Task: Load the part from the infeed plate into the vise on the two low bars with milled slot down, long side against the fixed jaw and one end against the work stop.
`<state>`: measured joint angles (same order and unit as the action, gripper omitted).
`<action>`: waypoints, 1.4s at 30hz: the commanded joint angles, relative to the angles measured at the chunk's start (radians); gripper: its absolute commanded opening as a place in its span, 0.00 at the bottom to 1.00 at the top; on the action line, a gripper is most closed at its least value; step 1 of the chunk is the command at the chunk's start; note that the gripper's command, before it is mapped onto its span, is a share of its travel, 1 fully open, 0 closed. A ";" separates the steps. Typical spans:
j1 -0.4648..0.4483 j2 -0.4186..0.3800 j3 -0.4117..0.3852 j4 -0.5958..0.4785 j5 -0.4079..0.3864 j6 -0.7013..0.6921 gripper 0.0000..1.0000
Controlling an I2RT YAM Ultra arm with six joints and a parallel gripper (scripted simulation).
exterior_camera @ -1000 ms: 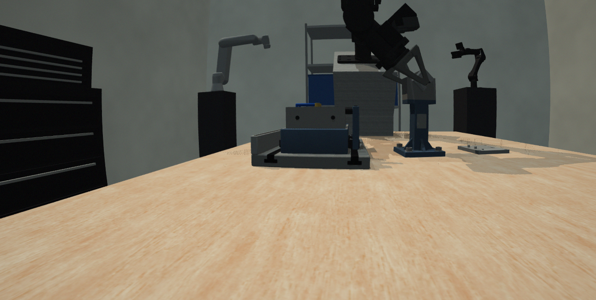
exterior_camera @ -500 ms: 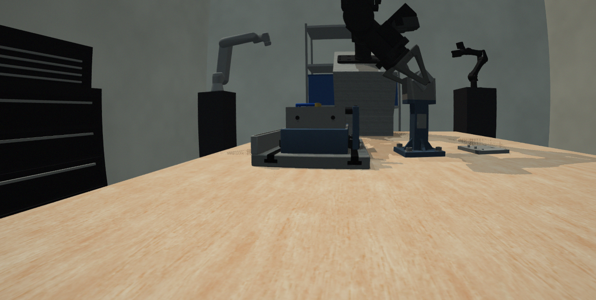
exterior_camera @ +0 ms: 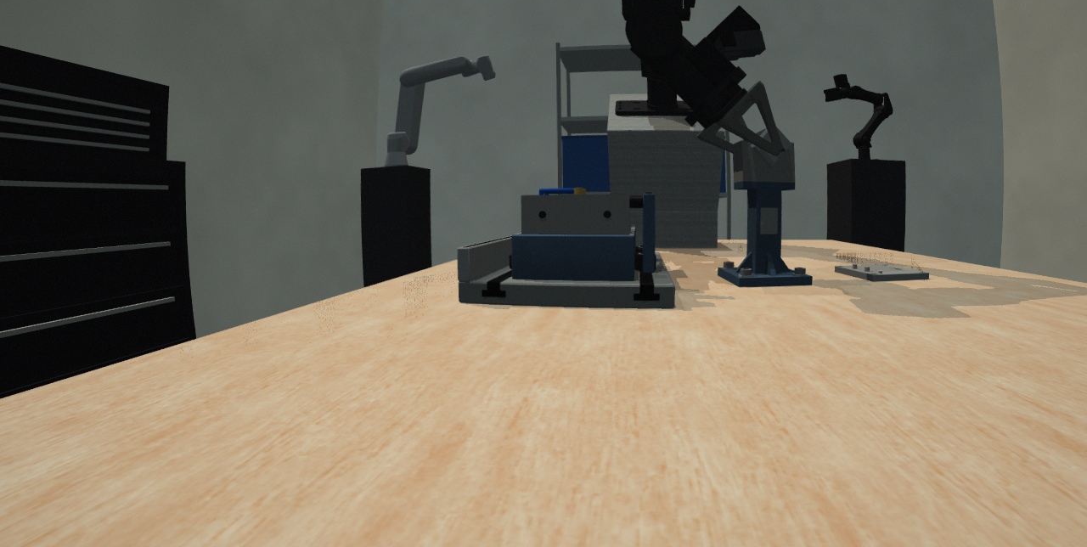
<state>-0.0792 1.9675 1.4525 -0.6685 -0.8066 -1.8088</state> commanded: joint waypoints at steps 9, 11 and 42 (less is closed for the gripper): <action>-0.008 -0.009 0.031 -0.020 -0.021 -0.006 0.81; -0.008 -0.009 0.031 -0.020 -0.021 -0.006 0.81; -0.008 -0.009 0.031 -0.020 -0.021 -0.005 0.00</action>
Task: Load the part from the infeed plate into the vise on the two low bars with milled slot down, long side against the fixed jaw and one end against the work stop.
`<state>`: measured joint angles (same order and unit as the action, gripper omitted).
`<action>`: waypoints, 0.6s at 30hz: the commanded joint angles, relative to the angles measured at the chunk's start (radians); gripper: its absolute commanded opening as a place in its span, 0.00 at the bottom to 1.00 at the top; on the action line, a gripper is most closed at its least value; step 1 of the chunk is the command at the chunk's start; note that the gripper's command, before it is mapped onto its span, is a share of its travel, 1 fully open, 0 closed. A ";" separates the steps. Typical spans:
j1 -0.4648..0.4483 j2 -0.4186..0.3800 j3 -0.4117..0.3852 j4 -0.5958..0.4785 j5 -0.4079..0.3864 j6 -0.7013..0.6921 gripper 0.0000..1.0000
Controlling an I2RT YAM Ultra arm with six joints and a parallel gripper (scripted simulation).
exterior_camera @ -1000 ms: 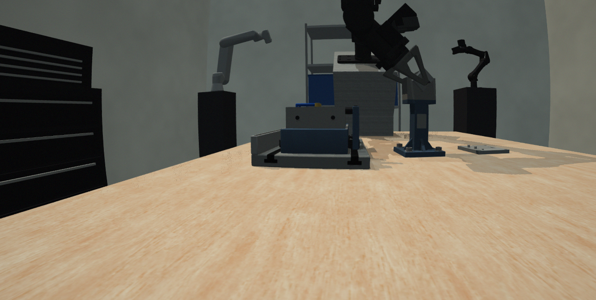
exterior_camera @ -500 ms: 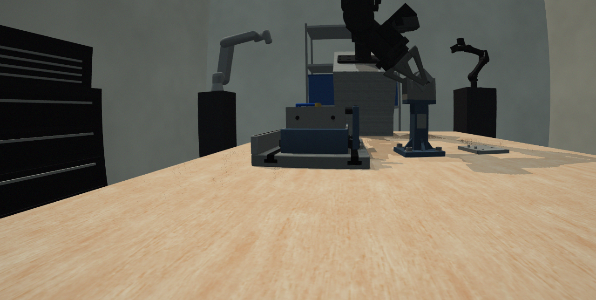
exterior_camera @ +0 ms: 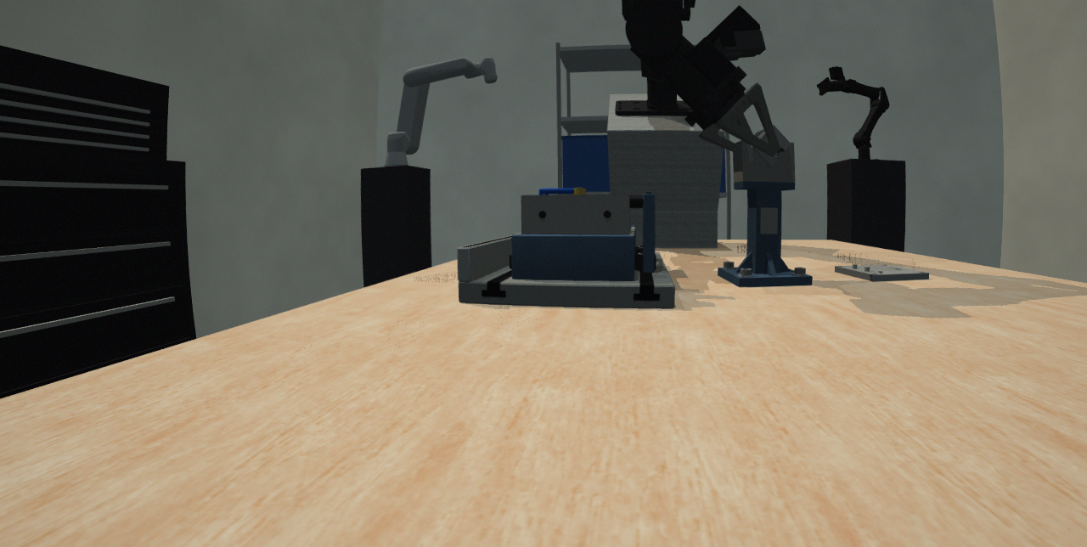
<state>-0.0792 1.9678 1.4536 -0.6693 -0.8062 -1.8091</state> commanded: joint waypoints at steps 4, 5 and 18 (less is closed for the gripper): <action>-0.008 -0.009 0.030 -0.020 -0.021 -0.004 0.00; -0.008 -0.009 0.030 -0.020 -0.021 -0.004 0.00; -0.009 -0.023 0.028 -0.020 -0.021 -0.005 0.00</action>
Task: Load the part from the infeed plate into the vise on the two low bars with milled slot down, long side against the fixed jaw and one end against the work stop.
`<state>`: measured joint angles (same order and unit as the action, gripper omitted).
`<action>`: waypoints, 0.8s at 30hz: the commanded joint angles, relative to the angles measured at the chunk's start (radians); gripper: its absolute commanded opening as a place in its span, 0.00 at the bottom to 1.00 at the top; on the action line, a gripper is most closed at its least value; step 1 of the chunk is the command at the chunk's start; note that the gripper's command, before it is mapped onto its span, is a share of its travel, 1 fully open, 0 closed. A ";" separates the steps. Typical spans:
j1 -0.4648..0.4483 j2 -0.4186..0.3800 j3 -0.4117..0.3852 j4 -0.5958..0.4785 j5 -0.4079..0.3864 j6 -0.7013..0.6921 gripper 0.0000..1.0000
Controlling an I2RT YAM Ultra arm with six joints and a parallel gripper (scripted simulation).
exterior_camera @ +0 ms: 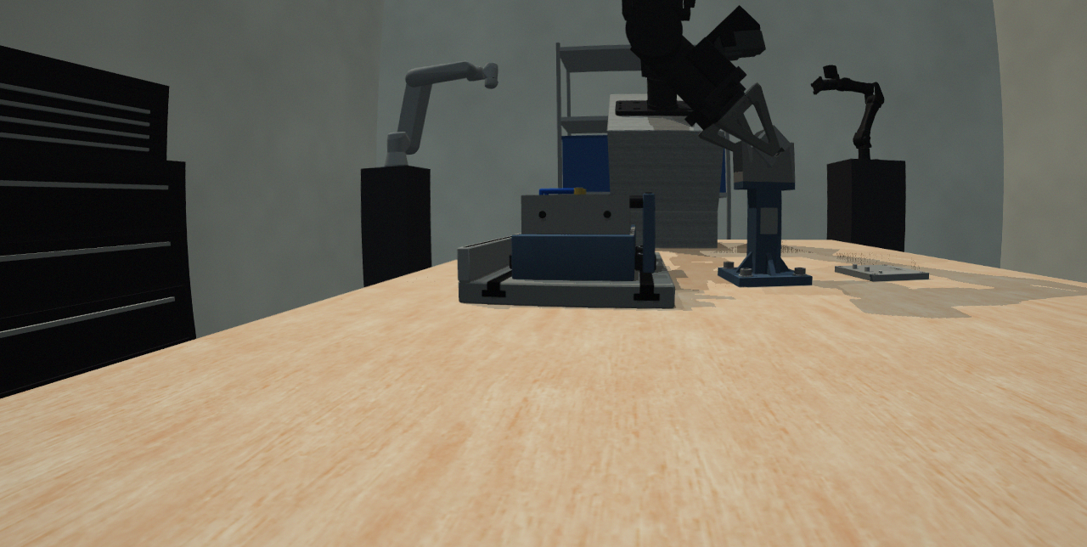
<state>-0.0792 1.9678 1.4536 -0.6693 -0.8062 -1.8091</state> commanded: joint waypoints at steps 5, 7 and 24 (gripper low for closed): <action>-0.010 -0.033 0.026 -0.021 -0.021 -0.007 0.00; -0.010 -0.034 0.025 -0.022 -0.021 -0.007 0.00; -0.012 -0.050 -0.022 -0.033 -0.022 -0.007 0.00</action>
<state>-0.0803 1.9671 1.4490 -0.6689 -0.8093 -1.8118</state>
